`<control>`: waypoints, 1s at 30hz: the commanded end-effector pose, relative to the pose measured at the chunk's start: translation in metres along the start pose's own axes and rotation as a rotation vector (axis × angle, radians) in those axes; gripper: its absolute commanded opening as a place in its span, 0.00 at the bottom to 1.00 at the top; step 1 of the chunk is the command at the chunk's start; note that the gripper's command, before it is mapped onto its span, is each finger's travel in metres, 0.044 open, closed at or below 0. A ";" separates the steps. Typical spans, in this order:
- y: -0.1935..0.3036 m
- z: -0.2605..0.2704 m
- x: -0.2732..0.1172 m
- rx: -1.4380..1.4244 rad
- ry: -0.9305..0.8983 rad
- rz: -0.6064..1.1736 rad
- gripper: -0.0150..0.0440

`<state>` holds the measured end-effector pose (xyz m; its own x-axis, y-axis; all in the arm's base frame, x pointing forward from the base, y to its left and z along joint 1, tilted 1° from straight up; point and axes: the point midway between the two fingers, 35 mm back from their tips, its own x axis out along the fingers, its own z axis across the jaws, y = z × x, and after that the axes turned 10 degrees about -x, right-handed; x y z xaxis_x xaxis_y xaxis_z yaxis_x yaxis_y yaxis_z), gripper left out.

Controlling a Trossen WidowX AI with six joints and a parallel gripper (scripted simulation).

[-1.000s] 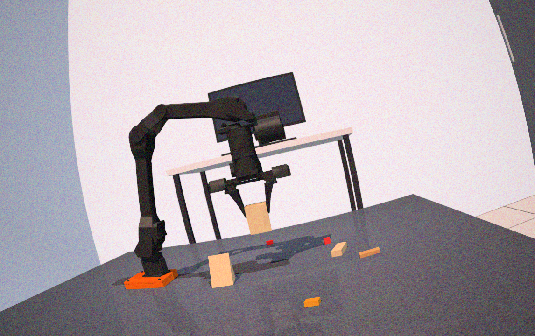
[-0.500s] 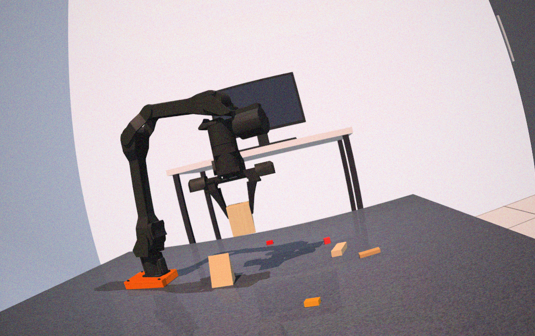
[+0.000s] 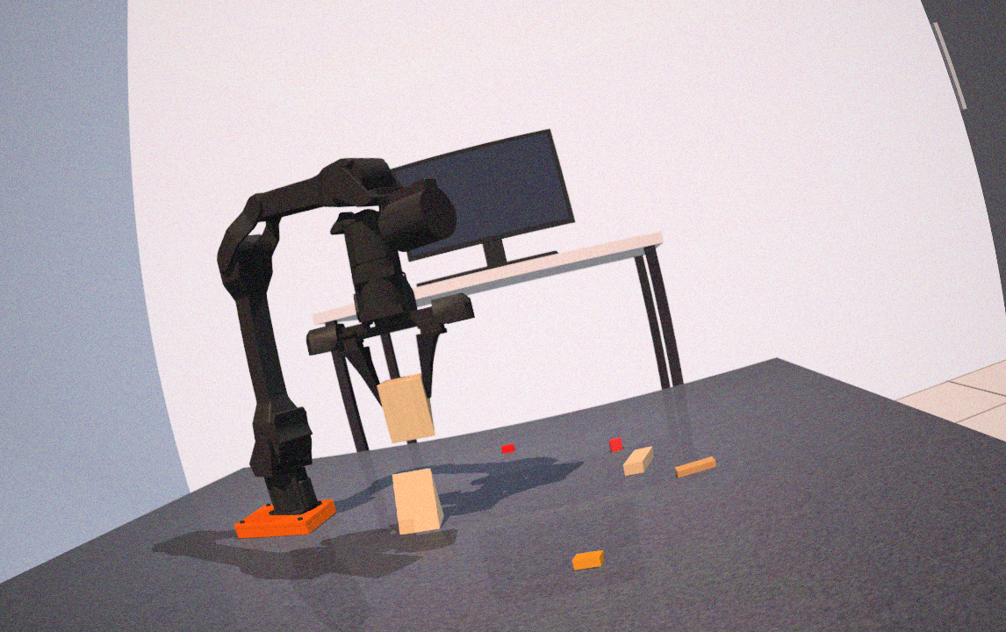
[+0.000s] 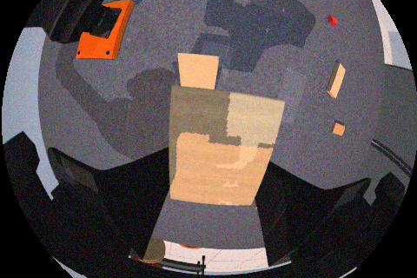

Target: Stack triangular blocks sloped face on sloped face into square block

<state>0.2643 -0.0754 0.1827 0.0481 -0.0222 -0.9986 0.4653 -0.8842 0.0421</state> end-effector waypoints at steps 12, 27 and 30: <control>0.020 0.028 -0.006 -0.006 -0.004 -0.002 0.25; 0.001 0.023 0.045 -0.006 -0.003 -0.004 0.25; -0.004 0.023 0.055 -0.006 -0.003 -0.004 0.25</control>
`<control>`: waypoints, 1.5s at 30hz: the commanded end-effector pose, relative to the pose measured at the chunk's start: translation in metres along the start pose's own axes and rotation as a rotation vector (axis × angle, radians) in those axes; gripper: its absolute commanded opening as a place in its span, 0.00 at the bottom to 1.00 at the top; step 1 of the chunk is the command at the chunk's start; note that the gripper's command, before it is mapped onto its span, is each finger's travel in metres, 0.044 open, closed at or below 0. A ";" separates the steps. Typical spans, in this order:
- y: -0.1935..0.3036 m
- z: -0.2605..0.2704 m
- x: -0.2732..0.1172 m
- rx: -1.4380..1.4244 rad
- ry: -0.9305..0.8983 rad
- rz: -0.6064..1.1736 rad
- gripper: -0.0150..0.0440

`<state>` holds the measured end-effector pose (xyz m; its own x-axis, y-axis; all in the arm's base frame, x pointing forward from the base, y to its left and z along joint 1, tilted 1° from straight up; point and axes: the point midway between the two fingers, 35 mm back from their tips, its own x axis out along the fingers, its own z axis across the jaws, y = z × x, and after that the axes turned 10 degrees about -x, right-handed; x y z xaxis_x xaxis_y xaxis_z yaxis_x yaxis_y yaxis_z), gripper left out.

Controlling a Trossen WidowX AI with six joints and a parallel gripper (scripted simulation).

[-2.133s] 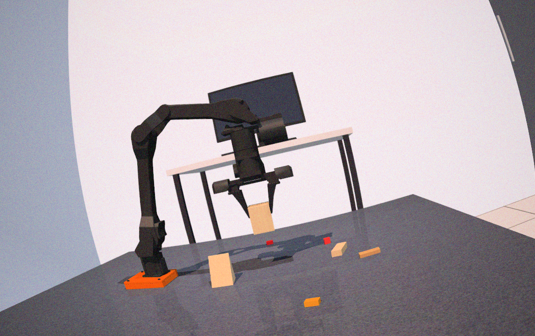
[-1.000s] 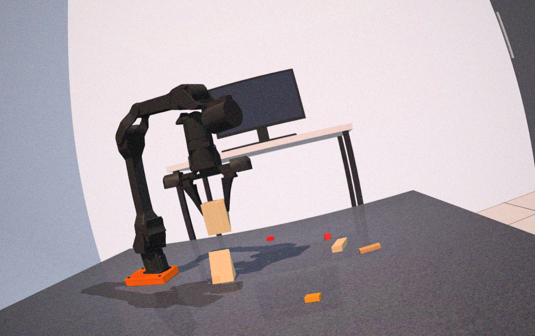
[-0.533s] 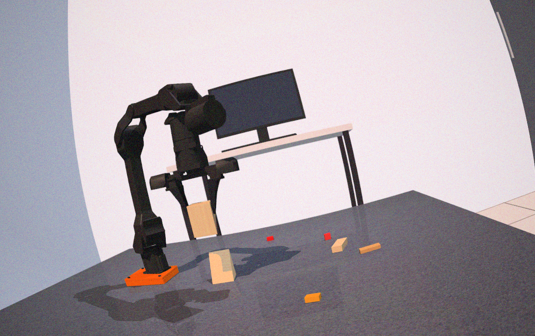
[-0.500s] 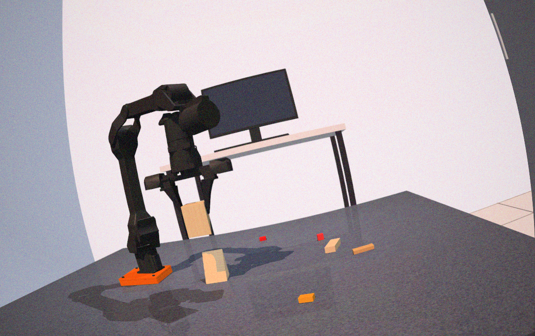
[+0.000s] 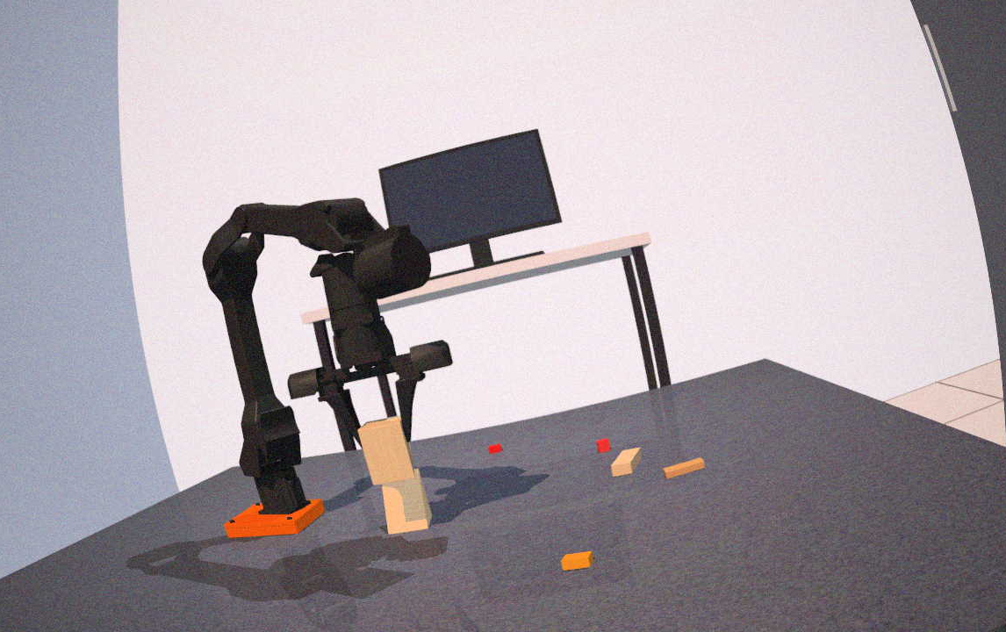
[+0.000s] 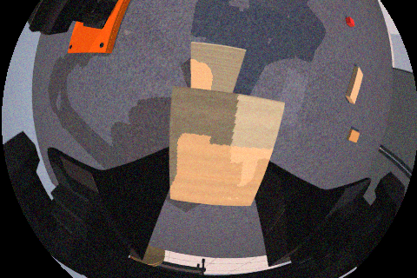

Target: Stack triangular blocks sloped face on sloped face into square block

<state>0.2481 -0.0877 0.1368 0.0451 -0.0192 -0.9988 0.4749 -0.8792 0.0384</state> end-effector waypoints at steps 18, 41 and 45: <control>-0.026 0.002 0.050 0.005 -0.002 -0.002 0.25; -0.025 0.003 0.049 0.013 -0.003 0.008 0.25; -0.025 0.003 0.049 0.014 -0.003 0.008 0.25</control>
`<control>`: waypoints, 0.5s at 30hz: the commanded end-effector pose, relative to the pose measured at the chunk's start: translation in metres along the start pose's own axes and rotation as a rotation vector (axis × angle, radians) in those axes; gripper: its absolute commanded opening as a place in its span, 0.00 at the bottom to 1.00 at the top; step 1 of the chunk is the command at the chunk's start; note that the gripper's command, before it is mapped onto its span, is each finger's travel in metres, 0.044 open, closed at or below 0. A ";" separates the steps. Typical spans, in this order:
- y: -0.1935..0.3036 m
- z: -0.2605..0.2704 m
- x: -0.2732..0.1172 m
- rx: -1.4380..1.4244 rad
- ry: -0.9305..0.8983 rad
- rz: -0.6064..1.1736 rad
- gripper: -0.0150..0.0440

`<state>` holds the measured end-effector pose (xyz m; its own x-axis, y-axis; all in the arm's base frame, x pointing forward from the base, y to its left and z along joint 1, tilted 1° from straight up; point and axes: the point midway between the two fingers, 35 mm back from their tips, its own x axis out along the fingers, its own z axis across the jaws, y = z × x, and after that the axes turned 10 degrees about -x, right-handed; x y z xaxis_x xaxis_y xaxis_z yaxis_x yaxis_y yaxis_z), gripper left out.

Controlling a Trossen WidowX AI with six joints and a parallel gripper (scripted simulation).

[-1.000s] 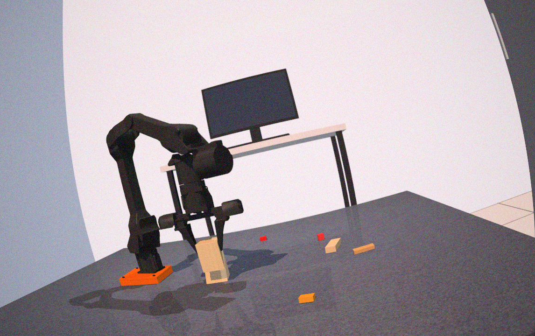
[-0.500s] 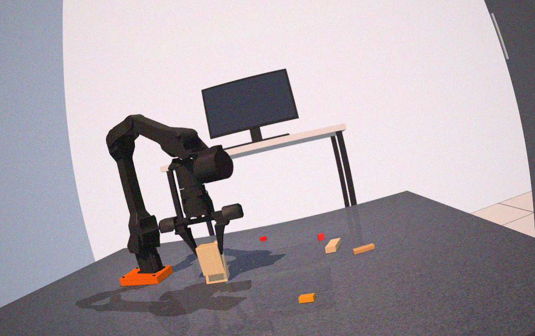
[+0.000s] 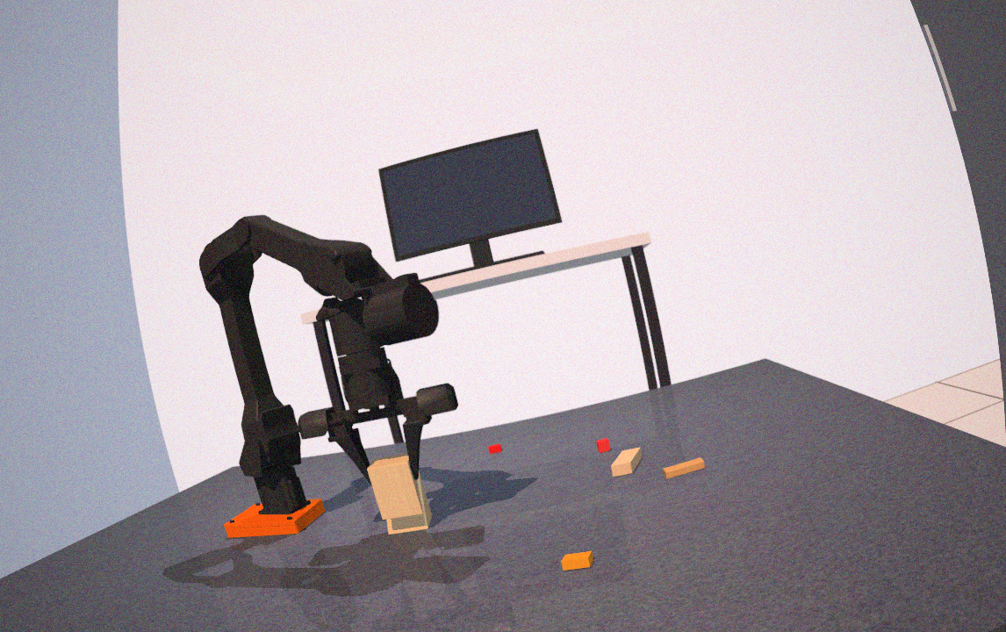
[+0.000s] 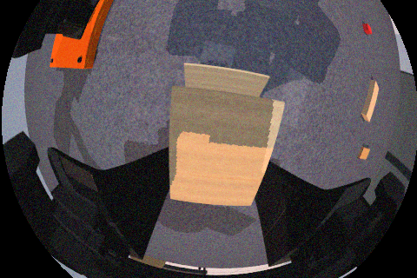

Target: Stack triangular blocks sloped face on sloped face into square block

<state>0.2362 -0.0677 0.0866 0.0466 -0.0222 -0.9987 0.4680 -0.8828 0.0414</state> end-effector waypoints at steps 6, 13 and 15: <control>0.000 0.000 0.002 0.007 -0.003 0.005 0.25; -0.002 0.000 0.007 0.007 -0.003 0.005 0.25; -0.002 0.000 0.008 0.007 -0.003 0.005 0.25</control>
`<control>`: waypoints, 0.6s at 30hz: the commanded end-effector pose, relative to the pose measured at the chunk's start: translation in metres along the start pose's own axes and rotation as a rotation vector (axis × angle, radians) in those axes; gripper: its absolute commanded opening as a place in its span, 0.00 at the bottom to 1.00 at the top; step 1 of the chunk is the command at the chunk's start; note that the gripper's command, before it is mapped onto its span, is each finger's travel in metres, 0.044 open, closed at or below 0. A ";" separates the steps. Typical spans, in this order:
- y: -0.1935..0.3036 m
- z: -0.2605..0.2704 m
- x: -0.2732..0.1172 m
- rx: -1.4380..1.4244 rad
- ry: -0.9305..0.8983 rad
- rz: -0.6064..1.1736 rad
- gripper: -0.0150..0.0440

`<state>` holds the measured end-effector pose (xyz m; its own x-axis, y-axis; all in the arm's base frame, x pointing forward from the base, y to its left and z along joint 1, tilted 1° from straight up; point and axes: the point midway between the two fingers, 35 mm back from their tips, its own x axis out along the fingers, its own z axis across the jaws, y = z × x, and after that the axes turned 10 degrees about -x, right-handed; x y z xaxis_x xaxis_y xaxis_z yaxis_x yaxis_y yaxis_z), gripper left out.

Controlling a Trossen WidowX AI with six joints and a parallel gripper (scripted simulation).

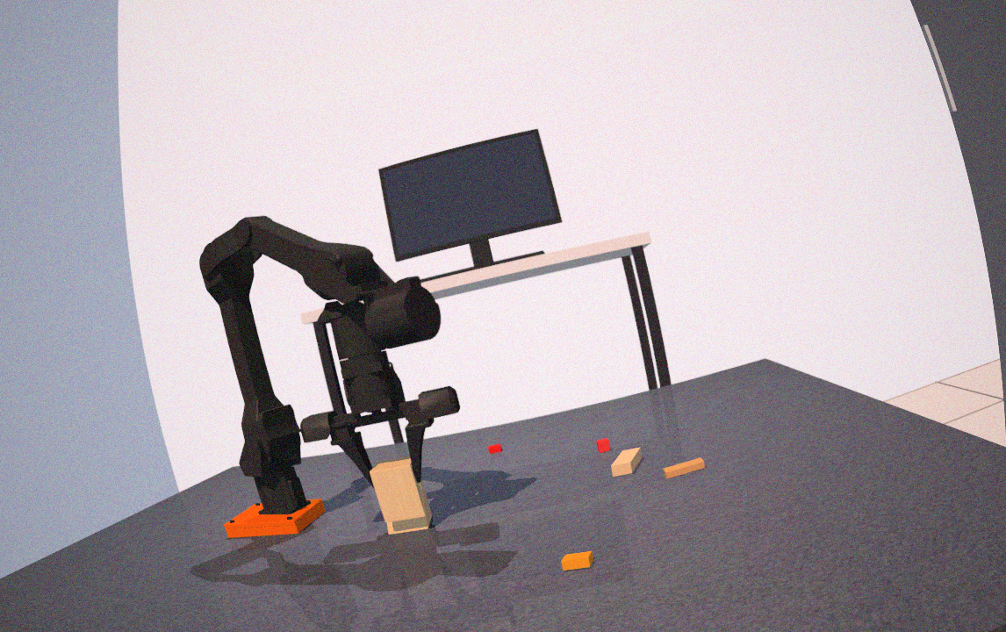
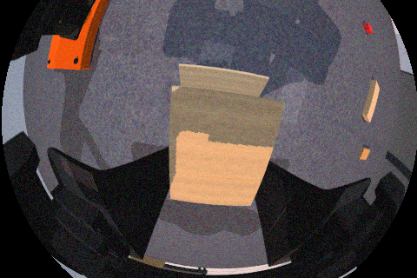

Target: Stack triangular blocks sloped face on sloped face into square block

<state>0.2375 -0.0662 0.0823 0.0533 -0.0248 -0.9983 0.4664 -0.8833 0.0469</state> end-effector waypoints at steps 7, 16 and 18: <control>-0.003 0.001 0.008 0.005 -0.008 -0.001 0.25; -0.006 0.001 0.013 0.005 -0.008 -0.001 0.25; -0.006 0.001 0.014 0.005 -0.008 -0.001 0.25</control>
<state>0.2365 -0.0620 0.0712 0.0530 -0.0241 -0.9983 0.4662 -0.8835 0.0461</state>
